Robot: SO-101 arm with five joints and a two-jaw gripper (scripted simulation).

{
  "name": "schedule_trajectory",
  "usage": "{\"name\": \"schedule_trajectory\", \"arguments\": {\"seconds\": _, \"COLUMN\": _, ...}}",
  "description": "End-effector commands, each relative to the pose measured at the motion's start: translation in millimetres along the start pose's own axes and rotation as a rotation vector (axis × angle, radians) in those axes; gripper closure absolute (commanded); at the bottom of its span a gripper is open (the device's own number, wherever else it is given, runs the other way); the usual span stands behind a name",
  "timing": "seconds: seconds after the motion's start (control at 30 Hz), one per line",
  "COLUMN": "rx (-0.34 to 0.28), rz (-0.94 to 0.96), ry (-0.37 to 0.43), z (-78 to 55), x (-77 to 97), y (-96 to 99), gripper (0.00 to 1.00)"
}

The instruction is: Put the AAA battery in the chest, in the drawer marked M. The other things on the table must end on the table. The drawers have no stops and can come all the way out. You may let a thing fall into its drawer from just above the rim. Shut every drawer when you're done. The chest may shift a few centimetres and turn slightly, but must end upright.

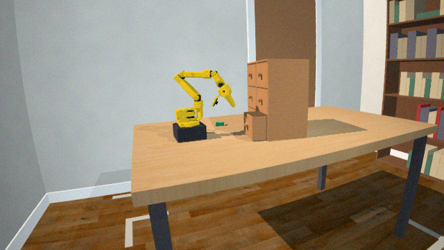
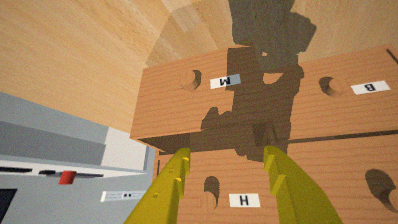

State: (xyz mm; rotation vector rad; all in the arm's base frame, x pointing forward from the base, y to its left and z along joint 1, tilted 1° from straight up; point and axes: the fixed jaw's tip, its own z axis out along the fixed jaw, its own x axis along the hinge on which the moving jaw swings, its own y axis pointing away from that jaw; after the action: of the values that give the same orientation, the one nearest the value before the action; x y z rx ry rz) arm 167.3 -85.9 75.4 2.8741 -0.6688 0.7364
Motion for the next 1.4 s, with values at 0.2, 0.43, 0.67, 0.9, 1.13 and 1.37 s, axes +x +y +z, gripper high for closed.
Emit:
{"name": "schedule_trajectory", "arguments": {"seconds": 0.2, "rx": 0.007, "rz": 0.007, "ry": 0.012, "z": -10.7, "x": -28.2, "y": -1.2, "gripper": 0.77}}
{"name": "schedule_trajectory", "arguments": {"seconds": 0.43, "rx": 0.008, "rz": 0.007, "ry": 0.012, "z": -11.1, "x": -36.5, "y": -1.3, "gripper": 0.77}}
{"name": "schedule_trajectory", "arguments": {"seconds": 0.67, "rx": 0.008, "rz": 0.007, "ry": 0.012, "z": -11.1, "x": -36.5, "y": -1.3, "gripper": 0.77}}
{"name": "schedule_trajectory", "arguments": {"seconds": 0.9, "rx": -0.038, "rz": 0.056, "ry": 0.125, "z": -5.8, "x": -36.7, "y": 12.9, "gripper": 0.77}}
{"name": "schedule_trajectory", "arguments": {"seconds": 1.13, "rx": -0.124, "rz": 0.115, "ry": 0.279, "z": 2.6, "x": -35.6, "y": 34.2, "gripper": 0.78}}
{"name": "schedule_trajectory", "arguments": {"seconds": 1.37, "rx": -0.168, "rz": 0.137, "ry": 0.345, "z": 6.2, "x": -34.6, "y": 44.4, "gripper": 0.78}}
